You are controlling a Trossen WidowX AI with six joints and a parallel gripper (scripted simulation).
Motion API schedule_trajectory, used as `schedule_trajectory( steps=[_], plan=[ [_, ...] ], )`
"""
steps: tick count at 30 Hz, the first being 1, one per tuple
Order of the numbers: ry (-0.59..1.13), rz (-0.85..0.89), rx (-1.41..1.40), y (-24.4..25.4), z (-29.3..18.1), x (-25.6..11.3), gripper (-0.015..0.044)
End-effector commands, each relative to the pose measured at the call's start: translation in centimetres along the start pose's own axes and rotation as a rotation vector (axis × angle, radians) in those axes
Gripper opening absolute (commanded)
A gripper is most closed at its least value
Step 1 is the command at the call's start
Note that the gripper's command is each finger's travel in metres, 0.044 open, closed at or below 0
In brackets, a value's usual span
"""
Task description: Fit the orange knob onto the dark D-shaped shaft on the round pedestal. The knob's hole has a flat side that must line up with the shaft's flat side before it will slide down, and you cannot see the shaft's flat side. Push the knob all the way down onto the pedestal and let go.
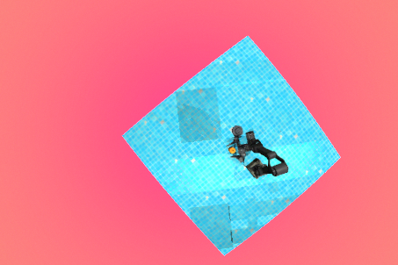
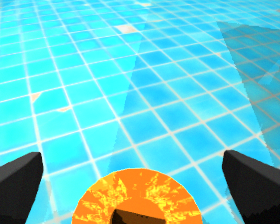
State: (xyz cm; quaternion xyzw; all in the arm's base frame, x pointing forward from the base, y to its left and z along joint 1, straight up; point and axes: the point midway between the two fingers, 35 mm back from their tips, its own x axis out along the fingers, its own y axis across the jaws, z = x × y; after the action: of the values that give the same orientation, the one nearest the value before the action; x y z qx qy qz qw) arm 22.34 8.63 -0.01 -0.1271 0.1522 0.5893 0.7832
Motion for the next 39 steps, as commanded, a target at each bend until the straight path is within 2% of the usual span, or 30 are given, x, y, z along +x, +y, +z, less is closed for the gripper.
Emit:
schedule_trajectory(
  steps=[1,6,14,18,20,25,31,33,39],
  plan=[
    [-0.002,-0.001,-0.001,0.0,0.0,0.0,0.0440],
    [-0.002,-0.001,-0.001,-0.2,0.6,-0.2,0.0440],
    [0.000,-0.001,-0.001,-0.1,7.3,-3.0,0.0440],
    [0.014,0.006,0.004,-0.1,7.4,-3.0,0.0440],
    [0.132,0.051,0.038,0.0,7.1,-2.4,0.0440],
    [0.602,0.134,0.101,0.4,6.6,-1.8,0.0440],
    [1.113,0.028,0.018,0.0,9.0,-3.7,0.0440],
    [1.162,0.002,-0.002,-0.1,9.5,-4.1,0.0440],
    [1.162,0.002,-0.002,-0.1,9.5,-4.1,0.0440]
  ],
)
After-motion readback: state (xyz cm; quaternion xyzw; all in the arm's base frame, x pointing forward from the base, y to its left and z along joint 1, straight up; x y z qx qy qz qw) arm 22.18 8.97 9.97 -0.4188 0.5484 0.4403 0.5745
